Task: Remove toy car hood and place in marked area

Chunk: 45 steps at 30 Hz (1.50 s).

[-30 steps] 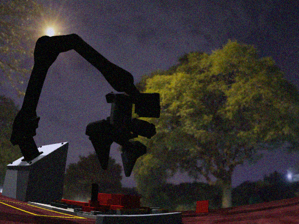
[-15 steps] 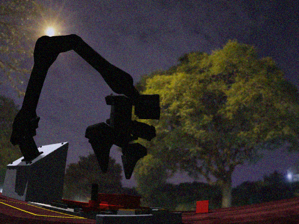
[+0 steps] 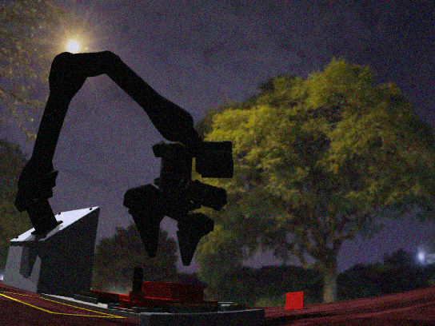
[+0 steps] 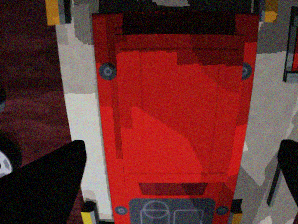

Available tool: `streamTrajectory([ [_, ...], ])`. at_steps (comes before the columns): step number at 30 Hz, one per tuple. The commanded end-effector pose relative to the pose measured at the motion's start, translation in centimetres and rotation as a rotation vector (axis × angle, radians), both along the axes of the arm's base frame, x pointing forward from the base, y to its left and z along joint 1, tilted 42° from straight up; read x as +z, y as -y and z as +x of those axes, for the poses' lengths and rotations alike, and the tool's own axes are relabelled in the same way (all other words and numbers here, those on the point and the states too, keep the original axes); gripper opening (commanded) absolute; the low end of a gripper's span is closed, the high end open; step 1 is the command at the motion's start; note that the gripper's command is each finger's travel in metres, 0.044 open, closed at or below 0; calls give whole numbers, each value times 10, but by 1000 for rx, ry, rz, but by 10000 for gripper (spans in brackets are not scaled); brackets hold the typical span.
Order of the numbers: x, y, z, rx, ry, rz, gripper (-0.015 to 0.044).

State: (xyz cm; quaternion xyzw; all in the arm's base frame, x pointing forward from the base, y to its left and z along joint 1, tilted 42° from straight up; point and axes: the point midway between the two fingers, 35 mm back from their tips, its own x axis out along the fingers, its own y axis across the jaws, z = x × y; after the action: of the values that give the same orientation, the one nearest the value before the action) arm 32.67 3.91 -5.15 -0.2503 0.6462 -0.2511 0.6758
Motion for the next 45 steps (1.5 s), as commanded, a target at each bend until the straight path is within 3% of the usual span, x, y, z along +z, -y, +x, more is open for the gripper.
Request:
streamTrajectory([
  [1, -3, 2, 0, 3, -3, -4, 440],
  [45, -24, 21, 0, 3, -3, -6, 440],
])
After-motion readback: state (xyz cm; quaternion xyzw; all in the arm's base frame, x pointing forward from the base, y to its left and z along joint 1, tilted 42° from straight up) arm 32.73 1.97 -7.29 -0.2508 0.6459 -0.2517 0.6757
